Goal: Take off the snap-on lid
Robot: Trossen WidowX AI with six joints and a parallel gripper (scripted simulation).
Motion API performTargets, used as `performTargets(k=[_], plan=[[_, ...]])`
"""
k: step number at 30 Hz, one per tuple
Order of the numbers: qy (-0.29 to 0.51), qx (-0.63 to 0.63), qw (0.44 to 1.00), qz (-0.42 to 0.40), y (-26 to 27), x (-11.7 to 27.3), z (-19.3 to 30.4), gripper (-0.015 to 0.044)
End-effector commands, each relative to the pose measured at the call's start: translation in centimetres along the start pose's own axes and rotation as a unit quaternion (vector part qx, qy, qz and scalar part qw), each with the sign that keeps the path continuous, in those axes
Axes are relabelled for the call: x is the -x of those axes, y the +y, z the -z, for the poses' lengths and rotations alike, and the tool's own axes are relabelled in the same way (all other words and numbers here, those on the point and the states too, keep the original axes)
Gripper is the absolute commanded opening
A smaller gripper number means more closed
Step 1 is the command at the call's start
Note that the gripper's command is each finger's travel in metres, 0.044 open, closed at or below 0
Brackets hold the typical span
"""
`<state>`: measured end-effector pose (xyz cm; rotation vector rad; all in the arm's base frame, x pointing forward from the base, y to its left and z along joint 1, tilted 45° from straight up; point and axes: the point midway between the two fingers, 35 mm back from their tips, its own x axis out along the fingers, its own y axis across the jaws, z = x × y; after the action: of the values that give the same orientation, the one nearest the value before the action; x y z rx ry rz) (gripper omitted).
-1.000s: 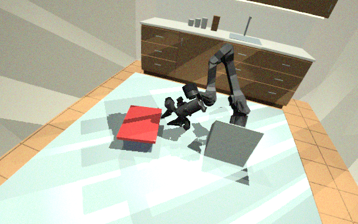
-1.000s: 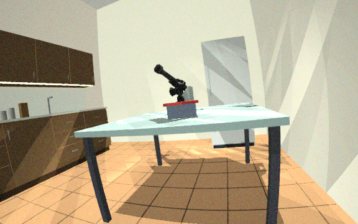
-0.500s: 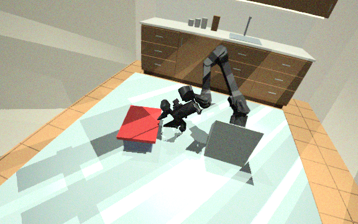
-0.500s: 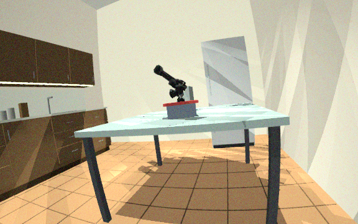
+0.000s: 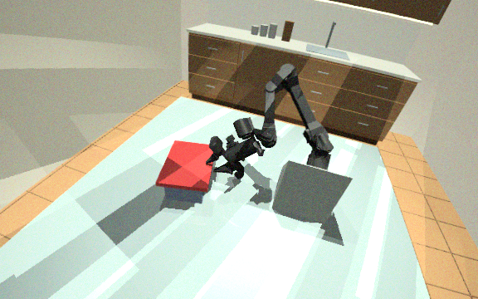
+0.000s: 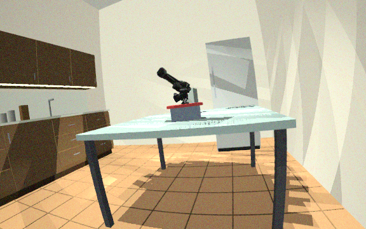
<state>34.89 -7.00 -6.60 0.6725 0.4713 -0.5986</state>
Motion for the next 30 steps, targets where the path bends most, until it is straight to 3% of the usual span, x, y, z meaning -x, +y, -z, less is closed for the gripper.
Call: performTargets(k=[1,15,19,30], plan=[[-0.003,0.002,1.000,-0.006,0.32,-0.29,-0.17,0.0195],[-0.003,0.002,1.000,-0.006,0.32,-0.29,-0.17,0.0102],[-0.003,0.002,1.000,-0.006,0.32,-0.29,-0.17,0.0000],[0.000,0.000,1.000,-0.007,0.47,-0.12,-0.10,0.0000]])
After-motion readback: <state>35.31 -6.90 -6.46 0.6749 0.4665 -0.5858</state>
